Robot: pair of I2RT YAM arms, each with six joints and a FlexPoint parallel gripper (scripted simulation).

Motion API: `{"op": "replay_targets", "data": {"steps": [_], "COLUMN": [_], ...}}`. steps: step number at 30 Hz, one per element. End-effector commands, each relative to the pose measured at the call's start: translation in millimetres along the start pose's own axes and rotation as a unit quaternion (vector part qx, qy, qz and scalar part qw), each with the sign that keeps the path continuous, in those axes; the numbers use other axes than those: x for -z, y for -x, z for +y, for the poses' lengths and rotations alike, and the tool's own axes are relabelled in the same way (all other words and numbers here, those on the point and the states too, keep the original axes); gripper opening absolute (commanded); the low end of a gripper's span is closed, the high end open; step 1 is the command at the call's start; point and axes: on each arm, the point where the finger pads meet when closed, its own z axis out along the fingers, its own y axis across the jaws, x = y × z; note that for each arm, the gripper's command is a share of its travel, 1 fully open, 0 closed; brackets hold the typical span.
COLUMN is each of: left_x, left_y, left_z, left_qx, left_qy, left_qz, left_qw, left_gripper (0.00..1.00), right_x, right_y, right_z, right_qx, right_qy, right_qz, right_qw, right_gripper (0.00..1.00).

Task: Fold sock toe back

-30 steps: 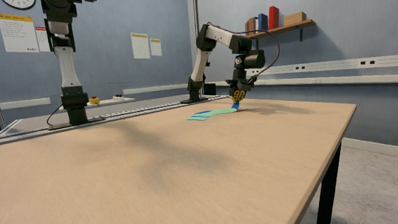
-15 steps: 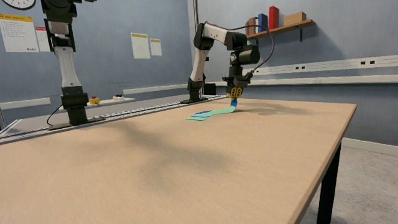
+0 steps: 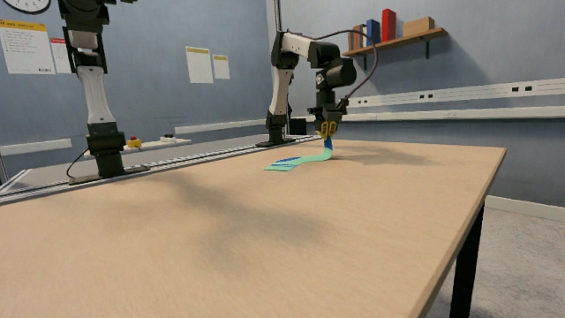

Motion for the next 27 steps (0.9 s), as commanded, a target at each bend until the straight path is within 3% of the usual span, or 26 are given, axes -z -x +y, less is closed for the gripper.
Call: {"op": "replay_targets", "data": {"steps": [1, 16, 17, 20, 23, 24, 25, 27], "left_x": [10.0, 17.4, 15.5, 19.0, 21.0, 20.1, 13.3, 17.3], "left_y": [-5.4, -1.2, 0.0, 2.8, 6.4, -0.9, -7.7, 0.3], "left_z": [16.0, 12.3, 10.2, -0.3, -7.1, -5.5, -8.7, -0.9], "left_qx": [0.008, 0.018, 0.032, 0.033, 0.013, 0.036, 0.019, 0.021], "left_qy": [0.016, 0.010, 0.057, 0.085, 0.062, 0.102, 0.071, 0.074], "left_qz": [-0.013, -0.020, -0.021, -0.021, -0.027, -0.012, 0.006, -0.019], "left_qw": [1.000, 1.000, 0.998, 0.996, 0.998, 0.994, 0.997, 0.997], "left_gripper": [0.05, 0.05, 0.05, 0.05, 0.05, 0.05, 0.05, 0.05], "right_x": [1.5, 1.5, 1.5, 1.5, 1.5, 1.5, 1.5, 1.5], "right_y": [5.3, 5.3, 5.3, 5.3, 5.3, 5.3, 5.3, 5.3], "right_z": [-1.3, -1.3, -1.3, -1.3, -1.3, -1.3, -1.3, -1.3], "right_qx": [0.001, 0.001, 0.001, 0.001, 0.001, 0.001, 0.001, 0.001], "right_qy": [-0.002, -0.002, -0.002, -0.002, -0.002, -0.002, -0.002, -0.002], "right_qz": [-0.007, -0.007, -0.007, -0.007, -0.007, -0.007, -0.007, -0.007], "right_qw": [1.000, 1.000, 1.000, 1.000, 1.000, 1.000, 1.000, 1.000], "right_gripper": [1.00, 1.00, 1.00, 1.00, 1.00, 1.00, 1.00, 1.00]}}
